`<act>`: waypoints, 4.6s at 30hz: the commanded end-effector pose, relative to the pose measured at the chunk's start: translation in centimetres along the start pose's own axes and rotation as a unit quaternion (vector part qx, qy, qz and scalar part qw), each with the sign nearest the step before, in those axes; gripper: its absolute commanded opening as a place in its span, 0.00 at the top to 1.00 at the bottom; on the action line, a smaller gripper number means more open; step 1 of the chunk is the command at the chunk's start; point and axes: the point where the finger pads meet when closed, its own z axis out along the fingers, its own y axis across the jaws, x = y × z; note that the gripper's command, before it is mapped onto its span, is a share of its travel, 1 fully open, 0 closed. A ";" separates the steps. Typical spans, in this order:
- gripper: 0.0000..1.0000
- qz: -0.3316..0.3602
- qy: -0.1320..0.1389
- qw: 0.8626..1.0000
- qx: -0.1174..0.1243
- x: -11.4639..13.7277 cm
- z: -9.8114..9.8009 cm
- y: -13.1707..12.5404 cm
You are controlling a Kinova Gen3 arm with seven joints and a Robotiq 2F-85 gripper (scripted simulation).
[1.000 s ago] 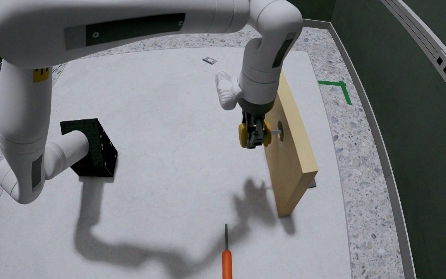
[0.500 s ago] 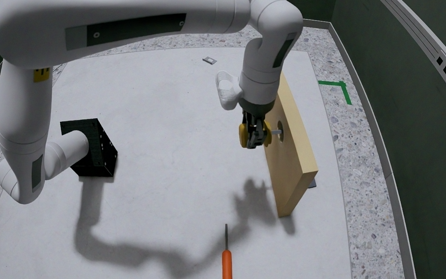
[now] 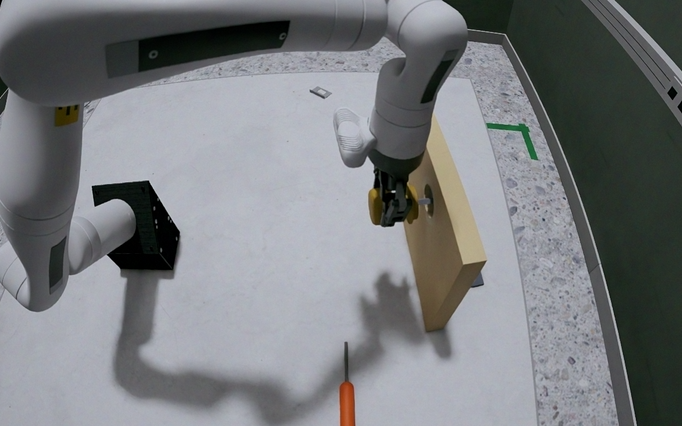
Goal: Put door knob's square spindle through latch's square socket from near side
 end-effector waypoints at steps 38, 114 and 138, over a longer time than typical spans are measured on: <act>0.37 0.000 -0.001 1.000 0.000 -0.7 -0.1 0.0; 0.37 0.000 -0.001 1.000 0.000 -2.1 -0.2 0.0; 0.37 0.000 -0.001 1.000 0.000 -2.5 -0.3 0.0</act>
